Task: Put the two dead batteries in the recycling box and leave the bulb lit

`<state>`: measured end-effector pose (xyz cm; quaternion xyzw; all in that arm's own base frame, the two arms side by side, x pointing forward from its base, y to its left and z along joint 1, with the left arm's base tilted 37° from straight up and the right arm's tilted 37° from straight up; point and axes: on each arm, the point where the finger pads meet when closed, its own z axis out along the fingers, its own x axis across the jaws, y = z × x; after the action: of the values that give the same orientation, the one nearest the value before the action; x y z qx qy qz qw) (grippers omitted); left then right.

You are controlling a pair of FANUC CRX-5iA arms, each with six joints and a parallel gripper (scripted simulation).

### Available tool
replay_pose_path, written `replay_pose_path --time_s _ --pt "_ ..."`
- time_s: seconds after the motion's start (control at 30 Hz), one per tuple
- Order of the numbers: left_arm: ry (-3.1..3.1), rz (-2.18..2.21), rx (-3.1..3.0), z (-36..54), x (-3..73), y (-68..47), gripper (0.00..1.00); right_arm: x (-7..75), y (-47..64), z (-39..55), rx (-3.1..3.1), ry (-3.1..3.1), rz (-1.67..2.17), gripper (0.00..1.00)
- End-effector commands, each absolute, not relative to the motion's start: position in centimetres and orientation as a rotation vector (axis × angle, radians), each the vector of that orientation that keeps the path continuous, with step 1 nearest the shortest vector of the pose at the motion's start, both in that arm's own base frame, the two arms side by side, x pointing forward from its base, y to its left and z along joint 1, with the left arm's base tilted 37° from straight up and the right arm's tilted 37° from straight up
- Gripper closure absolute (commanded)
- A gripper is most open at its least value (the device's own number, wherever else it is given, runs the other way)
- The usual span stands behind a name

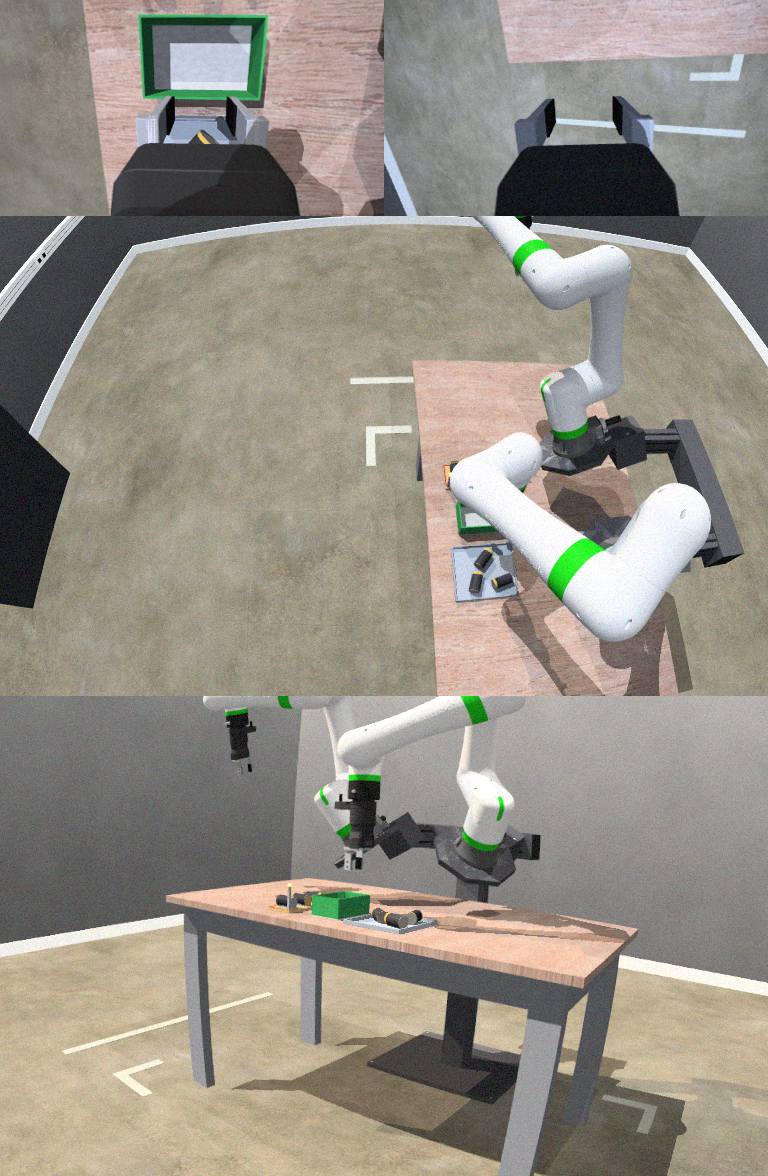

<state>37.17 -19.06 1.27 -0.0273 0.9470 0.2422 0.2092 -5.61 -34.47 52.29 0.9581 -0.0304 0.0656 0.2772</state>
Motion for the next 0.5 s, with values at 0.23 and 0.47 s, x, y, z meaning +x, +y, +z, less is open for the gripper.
replay_pose_path --time_s 0.23,0.47 --pt "2.641 0.656 -0.065 6.0 36.1 -10.8 0.1 -5.7 -34.4 52.4 2.57 -0.083 0.176 0.0" --pt "2.641 0.656 -0.065 6.3 36.0 -10.2 0.1 -5.7 -34.4 52.4 2.57 -0.083 0.176 0.0"
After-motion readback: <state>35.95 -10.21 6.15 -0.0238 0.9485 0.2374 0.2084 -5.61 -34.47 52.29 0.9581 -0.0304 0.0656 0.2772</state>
